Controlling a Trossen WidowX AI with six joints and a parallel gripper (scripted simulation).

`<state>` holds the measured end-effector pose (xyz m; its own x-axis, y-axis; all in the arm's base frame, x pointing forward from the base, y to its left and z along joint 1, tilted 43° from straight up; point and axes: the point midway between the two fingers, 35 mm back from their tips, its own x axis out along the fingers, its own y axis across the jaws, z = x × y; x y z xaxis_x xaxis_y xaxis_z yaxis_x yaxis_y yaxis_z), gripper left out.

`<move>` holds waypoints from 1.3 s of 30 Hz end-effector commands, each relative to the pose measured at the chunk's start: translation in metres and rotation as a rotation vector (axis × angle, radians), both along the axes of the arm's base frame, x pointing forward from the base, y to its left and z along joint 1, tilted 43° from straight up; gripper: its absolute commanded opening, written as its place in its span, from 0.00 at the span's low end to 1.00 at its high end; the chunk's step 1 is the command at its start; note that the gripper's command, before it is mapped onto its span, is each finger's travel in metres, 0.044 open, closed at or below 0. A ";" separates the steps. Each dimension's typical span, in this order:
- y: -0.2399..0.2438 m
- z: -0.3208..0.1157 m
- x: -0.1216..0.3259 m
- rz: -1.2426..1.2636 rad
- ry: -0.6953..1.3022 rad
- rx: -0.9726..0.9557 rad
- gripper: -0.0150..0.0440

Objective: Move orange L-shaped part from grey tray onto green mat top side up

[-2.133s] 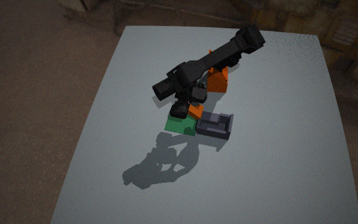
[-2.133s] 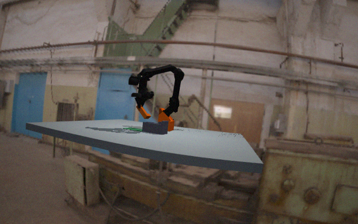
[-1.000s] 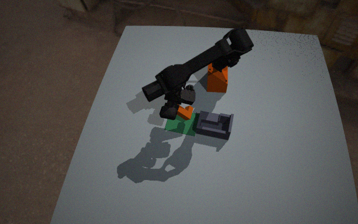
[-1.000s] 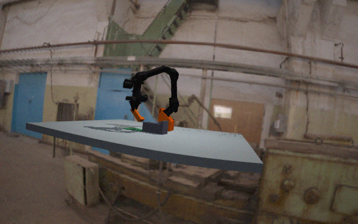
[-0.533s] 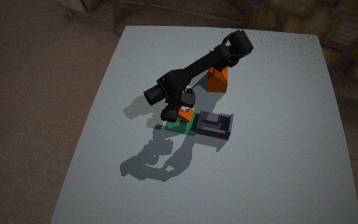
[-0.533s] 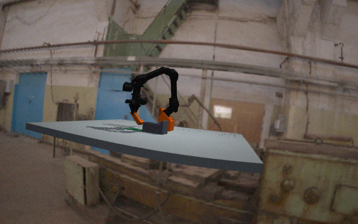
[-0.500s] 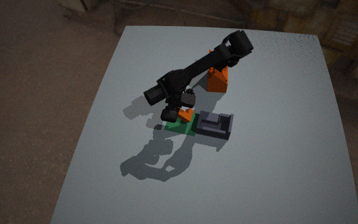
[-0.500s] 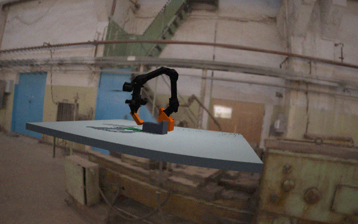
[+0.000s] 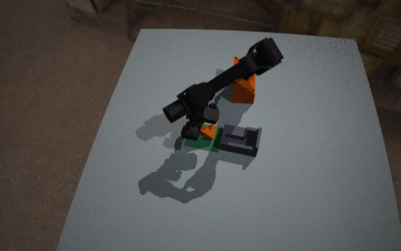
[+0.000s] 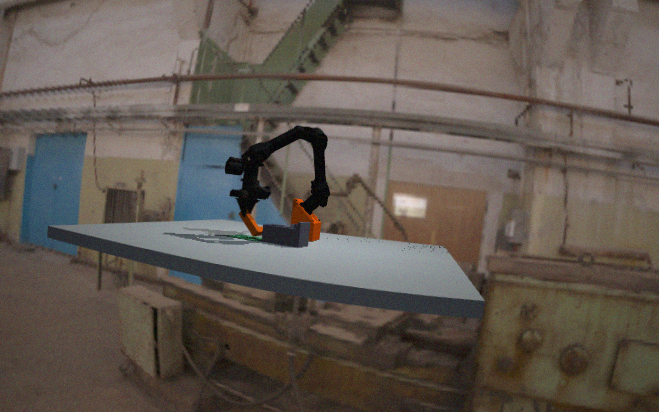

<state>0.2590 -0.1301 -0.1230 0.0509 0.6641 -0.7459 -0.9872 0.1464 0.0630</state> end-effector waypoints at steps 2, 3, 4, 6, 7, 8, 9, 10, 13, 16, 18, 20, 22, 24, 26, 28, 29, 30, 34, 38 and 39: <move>0.006 -0.005 -0.002 -0.006 0.006 0.009 0.25; 0.006 -0.005 -0.002 -0.006 0.006 0.009 0.25; 0.006 -0.005 -0.002 -0.006 0.006 0.009 0.25; 0.006 -0.005 -0.002 -0.006 0.006 0.009 0.25; 0.006 -0.005 -0.002 -0.006 0.006 0.009 0.25; 0.006 -0.005 -0.002 -0.006 0.006 0.009 0.25; 0.006 -0.005 -0.002 -0.006 0.006 0.009 0.25; 0.006 -0.005 -0.002 -0.006 0.006 0.009 0.25; 0.006 -0.005 -0.002 -0.006 0.006 0.009 0.25; 0.006 -0.005 -0.002 -0.006 0.006 0.009 0.25; 0.006 -0.005 -0.002 -0.006 0.006 0.009 0.25; 0.006 -0.005 -0.002 -0.006 0.006 0.009 0.25; 0.006 -0.005 -0.002 -0.006 0.006 0.009 0.25; 0.006 -0.005 -0.002 0.000 0.006 0.006 0.25; 0.006 -0.005 -0.002 0.000 0.006 0.006 0.34; 0.006 -0.005 -0.002 0.000 0.006 0.006 0.43; 0.006 -0.005 -0.002 0.000 0.006 0.006 0.48; 0.006 -0.005 -0.002 0.000 0.006 0.006 0.52; 0.004 -0.003 -0.002 0.000 0.006 0.006 0.70; -0.022 0.022 -0.001 -0.003 0.007 0.004 0.88; -0.030 0.031 -0.002 -0.004 0.007 0.004 0.92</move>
<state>0.2536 -0.1341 -0.1141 0.0284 0.6845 -0.7285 -0.9854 0.1417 0.0947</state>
